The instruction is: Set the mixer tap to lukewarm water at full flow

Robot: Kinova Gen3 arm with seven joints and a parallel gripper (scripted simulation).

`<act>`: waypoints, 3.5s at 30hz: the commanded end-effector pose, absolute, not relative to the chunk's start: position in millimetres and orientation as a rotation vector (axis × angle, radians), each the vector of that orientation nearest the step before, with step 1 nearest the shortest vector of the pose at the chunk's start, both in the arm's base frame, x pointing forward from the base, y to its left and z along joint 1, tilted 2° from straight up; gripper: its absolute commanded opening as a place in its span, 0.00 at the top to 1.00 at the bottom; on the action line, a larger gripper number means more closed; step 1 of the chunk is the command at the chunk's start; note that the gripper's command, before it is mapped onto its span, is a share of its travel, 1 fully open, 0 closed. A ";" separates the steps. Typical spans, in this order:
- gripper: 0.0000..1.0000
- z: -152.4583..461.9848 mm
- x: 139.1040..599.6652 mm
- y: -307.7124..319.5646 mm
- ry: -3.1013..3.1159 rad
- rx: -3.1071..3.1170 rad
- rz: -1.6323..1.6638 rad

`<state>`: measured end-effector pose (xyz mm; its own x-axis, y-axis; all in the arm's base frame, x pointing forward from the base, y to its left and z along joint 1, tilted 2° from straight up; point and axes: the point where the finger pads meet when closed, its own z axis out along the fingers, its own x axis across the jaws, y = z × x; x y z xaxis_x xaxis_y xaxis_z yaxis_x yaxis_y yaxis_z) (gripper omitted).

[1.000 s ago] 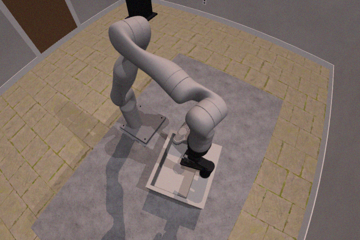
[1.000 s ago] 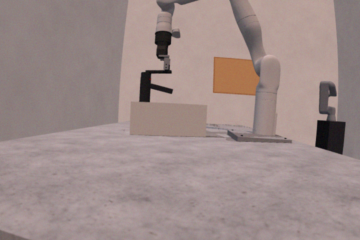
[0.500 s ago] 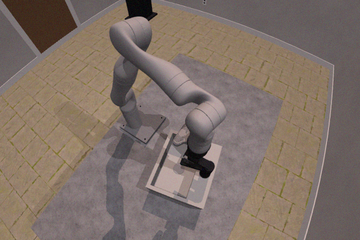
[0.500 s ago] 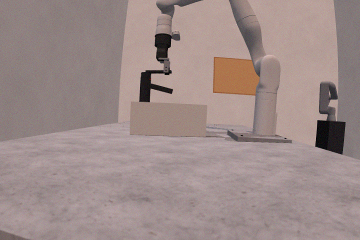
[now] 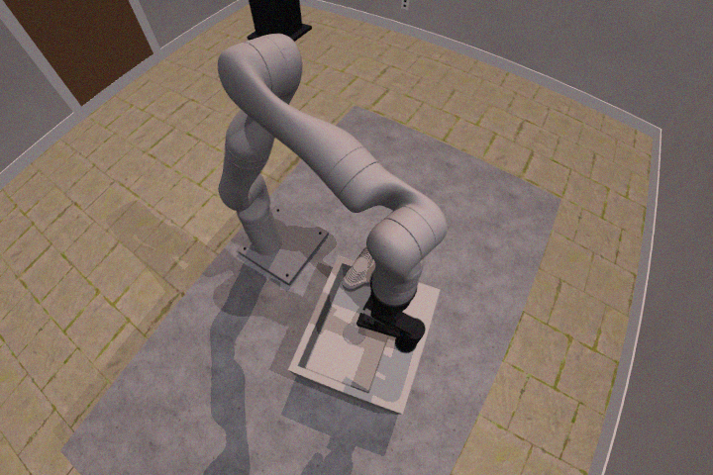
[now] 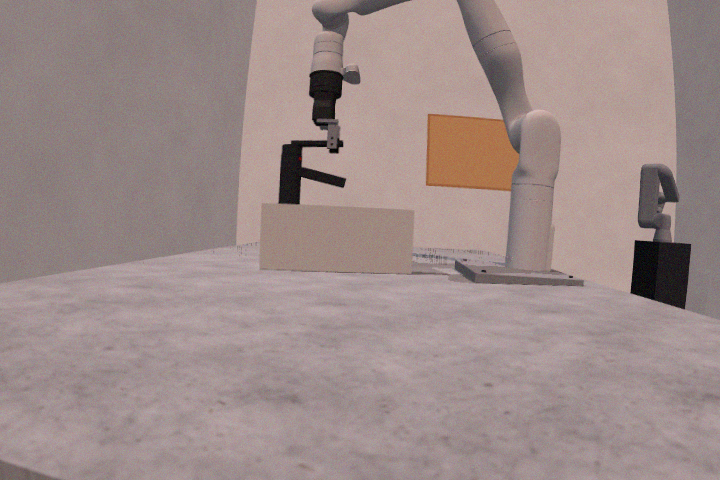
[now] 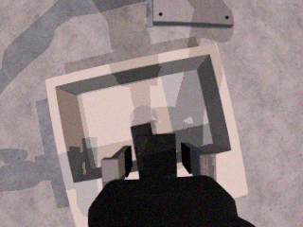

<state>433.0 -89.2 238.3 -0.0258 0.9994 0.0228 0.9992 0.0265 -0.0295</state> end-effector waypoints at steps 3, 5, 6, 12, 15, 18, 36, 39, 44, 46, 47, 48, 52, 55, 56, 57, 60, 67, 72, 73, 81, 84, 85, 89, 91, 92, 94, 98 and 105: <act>0.00 238.5 433.1 -89.2 -2.224 -2.167 0.007; 0.00 238.3 433.1 -89.2 -2.224 -2.167 0.007; 0.00 238.3 433.1 -89.2 -2.224 -2.167 0.007; 0.00 238.3 433.1 -89.2 -2.224 -2.167 0.007; 0.00 238.3 433.1 -89.2 -2.224 -2.167 0.007; 0.00 238.3 433.1 -89.2 -2.224 -2.167 0.007; 0.00 238.3 433.1 -89.2 -2.224 -2.167 0.007; 0.00 238.3 433.1 -89.2 -2.224 -2.167 0.007; 1.00 238.3 433.1 -89.2 -2.224 -2.167 0.007; 1.00 238.3 433.1 -89.2 -2.224 -2.167 0.007; 1.00 238.3 433.1 -89.2 -2.224 -2.167 0.007; 1.00 238.3 433.1 -89.2 -2.224 -2.167 0.007; 1.00 238.3 433.1 -89.2 -2.224 -2.167 0.007; 1.00 238.3 433.1 -89.2 -2.224 -2.167 0.007; 1.00 238.3 433.1 -89.2 -2.224 -2.167 0.007; 1.00 238.3 433.1 -89.2 -2.224 -2.167 0.007; 1.00 238.3 433.1 -89.2 -2.224 -2.167 0.007; 1.00 238.3 433.1 -89.2 -2.224 -2.167 0.007; 1.00 238.3 433.1 -89.2 -2.224 -2.167 0.007; 1.00 238.3 433.1 -89.2 -2.224 -2.167 0.007; 1.00 238.3 433.1 -89.2 -2.224 -2.167 0.007; 1.00 238.3 433.1 -89.2 -2.224 -2.167 0.007; 1.00 238.3 433.1 -89.2 -2.224 -2.167 0.007; 1.00 238.3 433.1 -89.2 -2.224 -2.167 0.007; 1.00 238.3 433.1 -89.2 -2.224 -2.167 0.007; 1.00 238.3 433.1 -89.2 -2.224 -2.167 0.007; 1.00 238.3 433.1 -89.2 -2.224 -2.167 0.007; 1.00 238.3 433.1 -89.2 -2.224 -2.167 0.007; 1.00 238.3 433.1 -89.2 -2.224 -2.167 0.007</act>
<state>432.8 -89.2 237.5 -0.0256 0.9994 0.0228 0.9992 0.0263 -0.0303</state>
